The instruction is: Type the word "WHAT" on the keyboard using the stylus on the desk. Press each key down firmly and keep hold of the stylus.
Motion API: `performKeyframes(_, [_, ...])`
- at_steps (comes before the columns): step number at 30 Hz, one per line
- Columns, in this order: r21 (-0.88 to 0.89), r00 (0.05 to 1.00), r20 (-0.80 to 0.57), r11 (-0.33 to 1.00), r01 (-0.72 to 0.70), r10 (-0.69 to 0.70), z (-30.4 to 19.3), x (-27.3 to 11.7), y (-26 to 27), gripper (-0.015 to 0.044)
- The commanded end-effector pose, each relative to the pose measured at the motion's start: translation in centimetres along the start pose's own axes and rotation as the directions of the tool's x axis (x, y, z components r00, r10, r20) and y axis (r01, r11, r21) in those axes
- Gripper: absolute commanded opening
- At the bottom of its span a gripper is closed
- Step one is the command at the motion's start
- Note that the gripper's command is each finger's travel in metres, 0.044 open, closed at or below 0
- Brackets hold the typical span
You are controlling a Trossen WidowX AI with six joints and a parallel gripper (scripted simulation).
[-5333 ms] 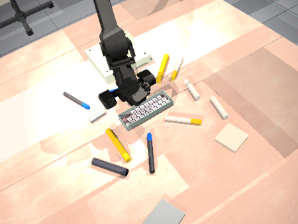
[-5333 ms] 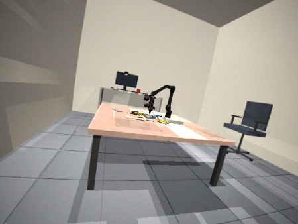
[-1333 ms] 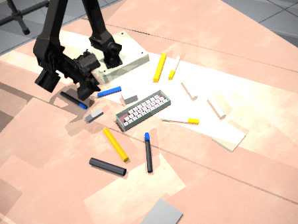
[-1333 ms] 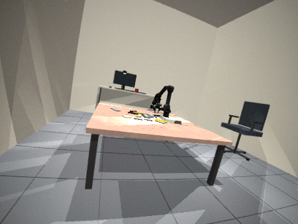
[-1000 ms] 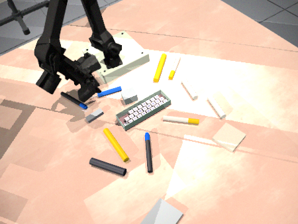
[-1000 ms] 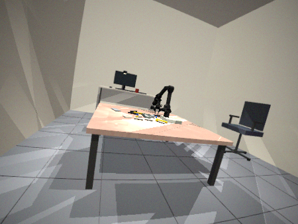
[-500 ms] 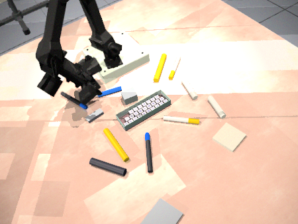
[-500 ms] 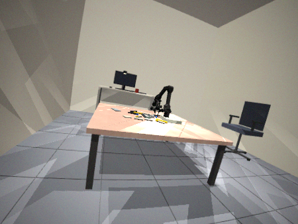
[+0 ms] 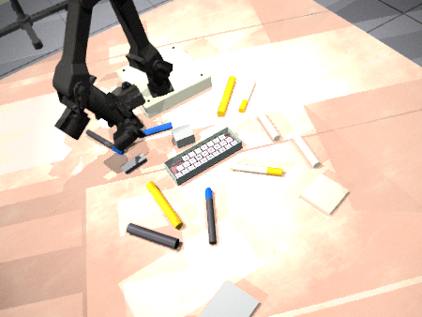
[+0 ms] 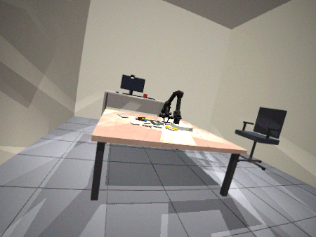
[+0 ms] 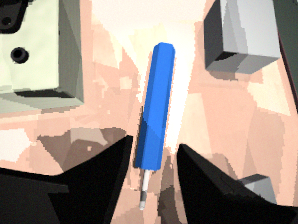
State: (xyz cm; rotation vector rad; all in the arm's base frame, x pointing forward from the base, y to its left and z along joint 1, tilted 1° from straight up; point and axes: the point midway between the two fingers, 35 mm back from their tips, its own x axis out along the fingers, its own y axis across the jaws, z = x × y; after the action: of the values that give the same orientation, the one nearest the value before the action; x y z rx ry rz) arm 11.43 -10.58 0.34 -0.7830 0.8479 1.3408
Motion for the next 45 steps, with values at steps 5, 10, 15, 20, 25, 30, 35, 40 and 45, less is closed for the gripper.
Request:
performKeyframes(5, [-0.001,1.0,0.009,1.0,-0.005,0.005,-0.1,0.7,0.2,0.015])
performKeyframes(10, [-0.001,1.0,0.009,1.0,-0.005,0.005,-0.3,1.0,0.2,0.015])
performKeyframes(15, [-0.001,1.0,0.009,1.0,-0.005,0.005,-0.3,1.1,0.2,0.015])
performKeyframes(20, [-0.001,1.0,0.009,1.0,-0.005,0.005,-0.3,1.1,0.2,0.015])
performKeyframes(25, [0.002,1.0,0.005,1.0,-0.004,0.004,-0.4,0.9,0.1,0.0045])
performKeyframes(30, [0.002,1.0,0.005,1.0,-0.004,0.004,-0.3,0.8,0.1,0.0])
performKeyframes(35, [0.002,1.0,0.006,1.0,-0.003,0.003,0.4,-0.7,0.0,0.0])
performKeyframes(40, [0.002,1.0,0.007,1.0,-0.003,0.003,1.9,-3.1,0.0,0.0])
performKeyframes(45, [0.002,1.0,0.007,1.0,-0.003,0.003,2.1,-3.5,0.1,0.0])
